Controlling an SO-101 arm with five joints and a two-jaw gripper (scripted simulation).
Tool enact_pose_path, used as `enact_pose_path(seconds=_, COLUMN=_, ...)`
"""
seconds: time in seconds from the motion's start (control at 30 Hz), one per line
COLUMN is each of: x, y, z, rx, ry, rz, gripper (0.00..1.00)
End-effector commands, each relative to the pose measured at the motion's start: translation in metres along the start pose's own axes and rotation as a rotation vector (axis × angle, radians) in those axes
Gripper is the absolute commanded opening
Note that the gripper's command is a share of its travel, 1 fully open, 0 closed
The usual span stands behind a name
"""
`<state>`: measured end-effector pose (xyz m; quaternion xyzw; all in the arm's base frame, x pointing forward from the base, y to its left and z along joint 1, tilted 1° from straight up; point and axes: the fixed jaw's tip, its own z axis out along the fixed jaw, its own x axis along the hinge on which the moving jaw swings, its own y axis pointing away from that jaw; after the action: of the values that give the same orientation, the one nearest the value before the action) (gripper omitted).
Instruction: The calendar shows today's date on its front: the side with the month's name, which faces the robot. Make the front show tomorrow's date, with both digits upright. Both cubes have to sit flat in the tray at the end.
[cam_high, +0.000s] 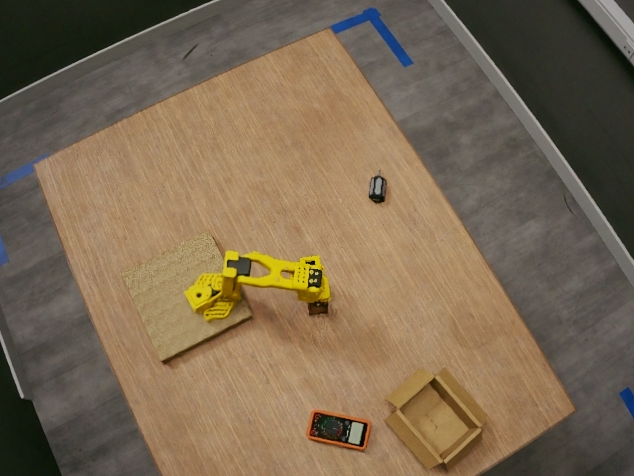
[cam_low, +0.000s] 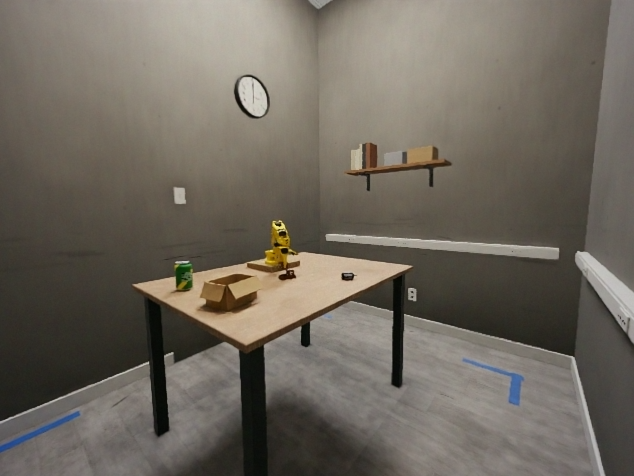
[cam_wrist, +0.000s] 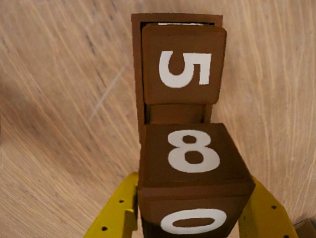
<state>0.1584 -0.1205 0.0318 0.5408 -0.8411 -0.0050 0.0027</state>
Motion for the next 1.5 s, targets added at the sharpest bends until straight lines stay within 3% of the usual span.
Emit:
enact_pose_path(seconds=0.0, x=0.0011, y=0.0041, z=0.0051, rx=-0.027, ry=-0.008, rz=-0.002, gripper=0.0)
enact_pose_path(seconds=1.47, x=0.0029, y=0.0002, z=0.0052, rx=-0.027, ry=-0.008, rz=-0.006, gripper=0.0)
